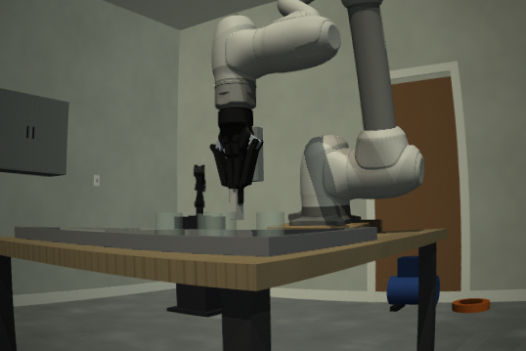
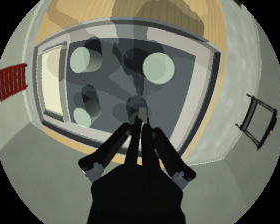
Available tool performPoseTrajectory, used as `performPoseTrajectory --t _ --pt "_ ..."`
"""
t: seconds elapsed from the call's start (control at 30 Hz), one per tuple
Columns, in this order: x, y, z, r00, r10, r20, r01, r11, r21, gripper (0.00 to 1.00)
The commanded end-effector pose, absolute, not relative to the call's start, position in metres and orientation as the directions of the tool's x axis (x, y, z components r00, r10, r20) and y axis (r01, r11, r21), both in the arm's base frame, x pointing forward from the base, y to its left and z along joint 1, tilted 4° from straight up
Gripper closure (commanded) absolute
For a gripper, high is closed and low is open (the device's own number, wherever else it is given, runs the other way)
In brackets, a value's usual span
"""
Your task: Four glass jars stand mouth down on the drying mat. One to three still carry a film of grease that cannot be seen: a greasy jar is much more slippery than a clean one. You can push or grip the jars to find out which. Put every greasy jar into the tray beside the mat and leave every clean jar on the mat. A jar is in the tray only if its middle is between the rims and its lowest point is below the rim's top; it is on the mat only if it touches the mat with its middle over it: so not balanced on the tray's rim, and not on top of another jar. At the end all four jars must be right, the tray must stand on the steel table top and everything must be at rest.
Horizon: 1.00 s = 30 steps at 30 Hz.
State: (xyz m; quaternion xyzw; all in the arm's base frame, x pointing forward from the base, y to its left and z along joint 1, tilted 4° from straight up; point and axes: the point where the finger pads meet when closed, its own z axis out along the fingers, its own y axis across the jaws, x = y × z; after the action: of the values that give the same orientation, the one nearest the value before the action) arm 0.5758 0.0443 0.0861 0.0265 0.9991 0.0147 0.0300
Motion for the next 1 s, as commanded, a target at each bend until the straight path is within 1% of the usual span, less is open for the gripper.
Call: performPoseTrajectory --t 0.0,0.97 --pt "0.5761 0.0443 0.0863 -0.997 0.054 -0.059 0.052 0.998 0.031 1.0" --pt "0.5794 0.0441 0.0865 -0.997 0.054 -0.059 0.052 0.998 0.031 1.0"
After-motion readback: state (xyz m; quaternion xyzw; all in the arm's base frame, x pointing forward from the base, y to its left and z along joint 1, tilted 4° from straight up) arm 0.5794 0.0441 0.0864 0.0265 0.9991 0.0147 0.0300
